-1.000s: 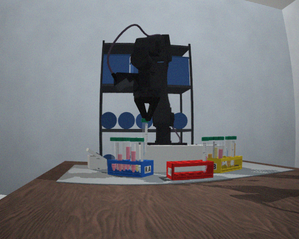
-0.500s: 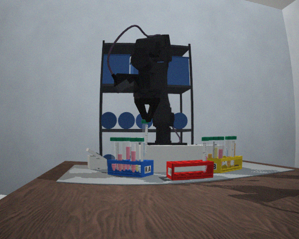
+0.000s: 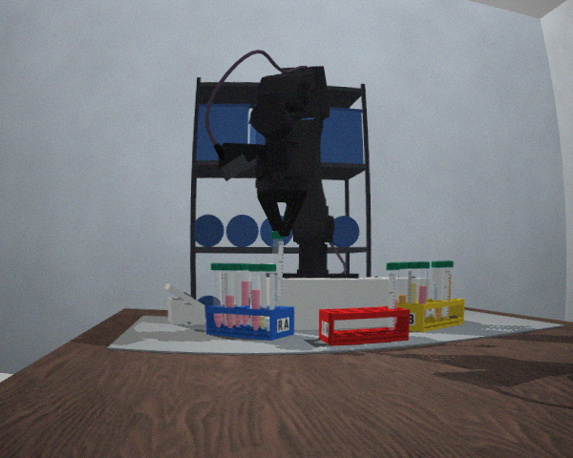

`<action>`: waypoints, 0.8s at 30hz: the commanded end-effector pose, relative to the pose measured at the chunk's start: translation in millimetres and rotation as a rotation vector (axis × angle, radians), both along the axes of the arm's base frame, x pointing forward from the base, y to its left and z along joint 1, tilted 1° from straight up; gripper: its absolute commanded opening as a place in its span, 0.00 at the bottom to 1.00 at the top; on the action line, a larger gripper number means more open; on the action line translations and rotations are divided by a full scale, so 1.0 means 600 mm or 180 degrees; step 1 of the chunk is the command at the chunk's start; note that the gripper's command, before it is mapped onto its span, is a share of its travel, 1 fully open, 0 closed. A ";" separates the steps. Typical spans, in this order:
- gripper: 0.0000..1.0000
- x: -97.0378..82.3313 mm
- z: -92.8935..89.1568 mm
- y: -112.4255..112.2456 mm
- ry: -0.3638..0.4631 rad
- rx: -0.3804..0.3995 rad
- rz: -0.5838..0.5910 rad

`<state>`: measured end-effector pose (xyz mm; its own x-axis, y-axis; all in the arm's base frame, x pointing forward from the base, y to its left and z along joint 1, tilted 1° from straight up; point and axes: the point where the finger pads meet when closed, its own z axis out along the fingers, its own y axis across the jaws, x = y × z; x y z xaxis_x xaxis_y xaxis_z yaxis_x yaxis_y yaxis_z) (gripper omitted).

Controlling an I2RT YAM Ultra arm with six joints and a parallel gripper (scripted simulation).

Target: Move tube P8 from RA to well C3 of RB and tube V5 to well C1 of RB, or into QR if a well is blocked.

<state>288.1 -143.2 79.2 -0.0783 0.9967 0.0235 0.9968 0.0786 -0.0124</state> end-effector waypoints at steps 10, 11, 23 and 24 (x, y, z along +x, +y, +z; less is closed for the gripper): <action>0.00 0.001 -0.015 0.002 0.0021 -0.0009 0.0008; 0.00 0.001 -0.015 0.002 0.0021 -0.0009 0.0008; 0.00 0.002 -0.023 0.003 0.0029 -0.0005 0.0012; 0.00 0.004 -0.022 0.003 0.0018 -0.0011 0.0013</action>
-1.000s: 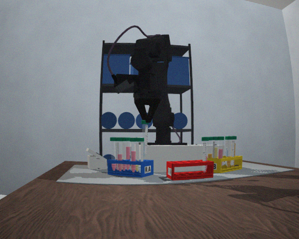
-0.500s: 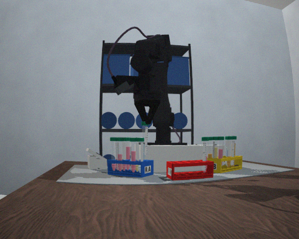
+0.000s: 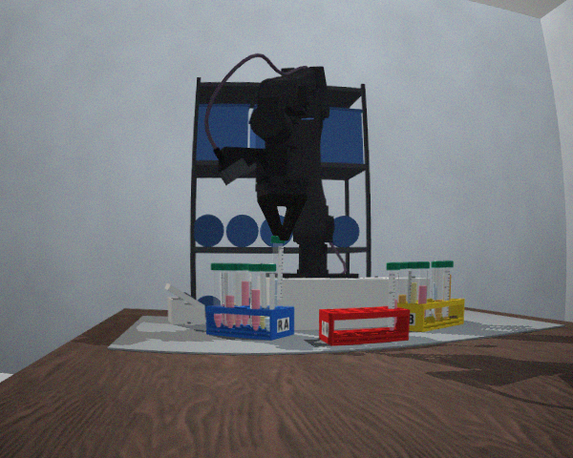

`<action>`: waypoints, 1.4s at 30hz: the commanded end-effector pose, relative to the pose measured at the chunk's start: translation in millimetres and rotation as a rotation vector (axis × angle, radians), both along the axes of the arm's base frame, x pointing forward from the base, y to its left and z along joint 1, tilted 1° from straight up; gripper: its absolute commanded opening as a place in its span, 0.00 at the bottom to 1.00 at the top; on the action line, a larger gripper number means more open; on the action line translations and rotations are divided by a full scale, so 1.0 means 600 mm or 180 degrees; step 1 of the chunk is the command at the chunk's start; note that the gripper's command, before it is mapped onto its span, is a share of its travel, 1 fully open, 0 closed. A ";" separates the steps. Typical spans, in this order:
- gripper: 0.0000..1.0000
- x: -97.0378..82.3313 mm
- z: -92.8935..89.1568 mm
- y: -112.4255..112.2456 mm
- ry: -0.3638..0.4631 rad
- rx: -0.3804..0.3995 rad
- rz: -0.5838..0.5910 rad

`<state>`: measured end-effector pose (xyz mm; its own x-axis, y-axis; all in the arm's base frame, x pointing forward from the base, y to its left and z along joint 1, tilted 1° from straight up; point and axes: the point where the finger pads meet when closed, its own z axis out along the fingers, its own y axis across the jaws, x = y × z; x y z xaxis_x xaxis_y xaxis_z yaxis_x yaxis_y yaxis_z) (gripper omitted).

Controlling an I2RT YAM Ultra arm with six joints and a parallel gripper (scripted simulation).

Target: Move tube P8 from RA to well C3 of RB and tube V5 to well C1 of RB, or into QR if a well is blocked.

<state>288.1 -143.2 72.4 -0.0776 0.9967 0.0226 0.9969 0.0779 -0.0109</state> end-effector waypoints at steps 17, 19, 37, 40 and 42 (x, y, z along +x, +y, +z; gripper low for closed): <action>0.00 -0.003 -0.024 0.003 0.0052 0.0007 0.0004; 0.00 -0.004 -0.016 -0.001 -0.0002 -0.0021 -0.0002; 0.00 -0.011 -0.028 -0.006 -0.0010 -0.0027 -0.0001; 0.00 -0.001 -0.014 -0.011 -0.0060 -0.0055 -0.0006; 0.00 -0.007 -0.026 -0.009 -0.0030 -0.0038 -0.0008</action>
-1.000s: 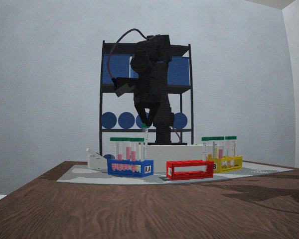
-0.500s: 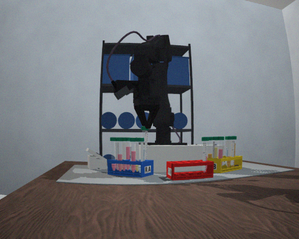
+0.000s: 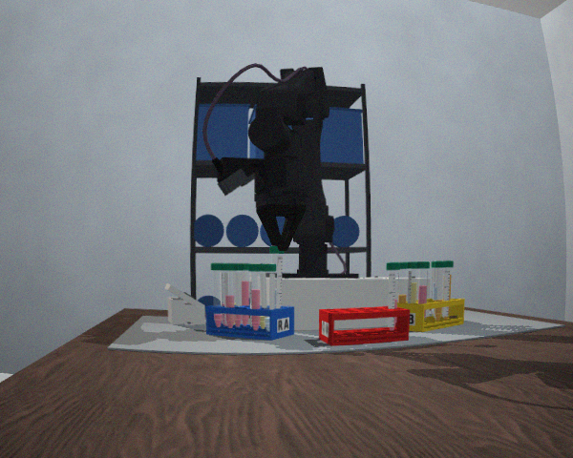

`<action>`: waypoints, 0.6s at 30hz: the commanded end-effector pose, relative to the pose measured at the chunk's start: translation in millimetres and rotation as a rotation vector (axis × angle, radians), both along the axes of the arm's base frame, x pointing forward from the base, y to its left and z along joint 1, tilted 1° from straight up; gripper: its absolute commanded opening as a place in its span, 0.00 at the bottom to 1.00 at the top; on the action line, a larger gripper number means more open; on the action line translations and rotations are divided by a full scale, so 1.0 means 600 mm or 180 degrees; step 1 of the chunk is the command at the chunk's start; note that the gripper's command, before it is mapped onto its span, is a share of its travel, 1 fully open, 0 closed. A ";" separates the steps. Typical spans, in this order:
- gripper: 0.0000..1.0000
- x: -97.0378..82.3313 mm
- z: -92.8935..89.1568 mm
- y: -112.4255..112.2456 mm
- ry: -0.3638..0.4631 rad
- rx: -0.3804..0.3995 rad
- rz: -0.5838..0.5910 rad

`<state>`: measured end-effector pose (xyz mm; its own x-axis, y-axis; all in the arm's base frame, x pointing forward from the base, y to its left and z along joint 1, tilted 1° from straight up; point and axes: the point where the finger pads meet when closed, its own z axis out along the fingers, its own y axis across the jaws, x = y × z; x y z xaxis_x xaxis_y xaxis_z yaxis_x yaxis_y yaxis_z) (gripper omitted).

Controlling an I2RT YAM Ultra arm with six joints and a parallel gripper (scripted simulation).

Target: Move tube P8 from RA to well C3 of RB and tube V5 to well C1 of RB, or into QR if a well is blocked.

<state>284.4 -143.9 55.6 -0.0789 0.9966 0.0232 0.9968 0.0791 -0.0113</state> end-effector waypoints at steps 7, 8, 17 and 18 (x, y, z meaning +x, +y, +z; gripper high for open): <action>0.00 -0.012 -0.010 -0.004 0.0032 -0.0009 -0.0019; 0.00 -0.012 -0.011 -0.005 0.0029 -0.0010 -0.0019; 0.00 -0.018 -0.018 -0.004 0.0062 -0.0004 -0.0018; 0.00 -0.018 -0.019 -0.004 0.0060 -0.0005 -0.0018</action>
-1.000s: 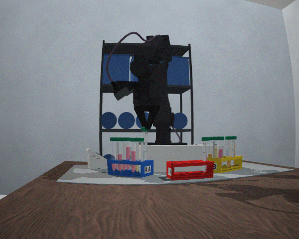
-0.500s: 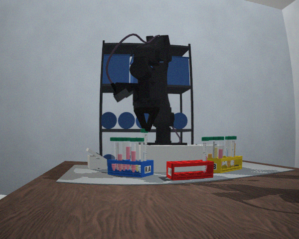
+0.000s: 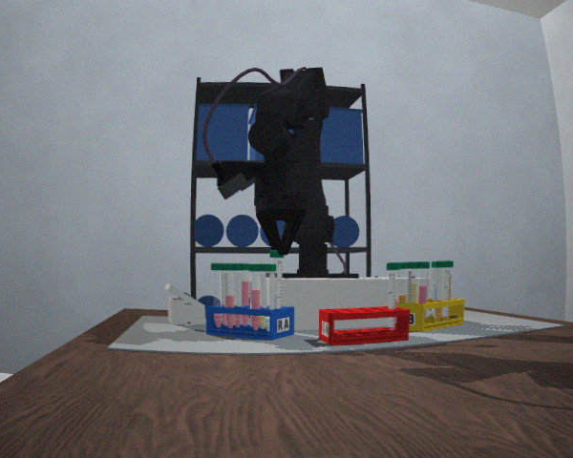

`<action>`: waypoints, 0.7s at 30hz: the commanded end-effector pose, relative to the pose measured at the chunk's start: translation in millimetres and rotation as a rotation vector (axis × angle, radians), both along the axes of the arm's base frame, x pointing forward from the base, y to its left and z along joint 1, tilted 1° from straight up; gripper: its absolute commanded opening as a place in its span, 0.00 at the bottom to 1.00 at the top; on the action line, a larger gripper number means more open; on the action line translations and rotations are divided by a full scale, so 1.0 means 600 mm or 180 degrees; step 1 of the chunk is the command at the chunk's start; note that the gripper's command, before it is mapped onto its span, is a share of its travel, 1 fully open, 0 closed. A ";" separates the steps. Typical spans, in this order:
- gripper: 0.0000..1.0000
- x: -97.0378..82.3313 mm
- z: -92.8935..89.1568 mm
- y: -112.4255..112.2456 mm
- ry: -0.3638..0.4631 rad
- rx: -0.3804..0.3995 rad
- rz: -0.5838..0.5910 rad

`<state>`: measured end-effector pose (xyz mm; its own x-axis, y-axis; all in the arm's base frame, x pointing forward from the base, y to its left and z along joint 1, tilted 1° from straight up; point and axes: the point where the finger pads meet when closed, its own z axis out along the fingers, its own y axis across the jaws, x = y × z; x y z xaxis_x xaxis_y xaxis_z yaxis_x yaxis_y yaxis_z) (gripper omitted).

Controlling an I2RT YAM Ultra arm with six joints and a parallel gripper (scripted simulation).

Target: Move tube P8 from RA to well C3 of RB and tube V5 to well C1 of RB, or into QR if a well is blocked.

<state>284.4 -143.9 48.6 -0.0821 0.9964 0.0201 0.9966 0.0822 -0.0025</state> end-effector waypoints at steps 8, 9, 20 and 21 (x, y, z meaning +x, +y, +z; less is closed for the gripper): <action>0.00 -0.023 -0.016 -0.002 0.0121 0.0020 -0.0030; 0.00 -0.023 -0.017 -0.002 0.0125 0.0022 -0.0030; 0.00 -0.026 -0.029 -0.001 0.0151 0.0036 -0.0030; 0.00 -0.026 -0.030 -0.001 0.0152 0.0037 -0.0030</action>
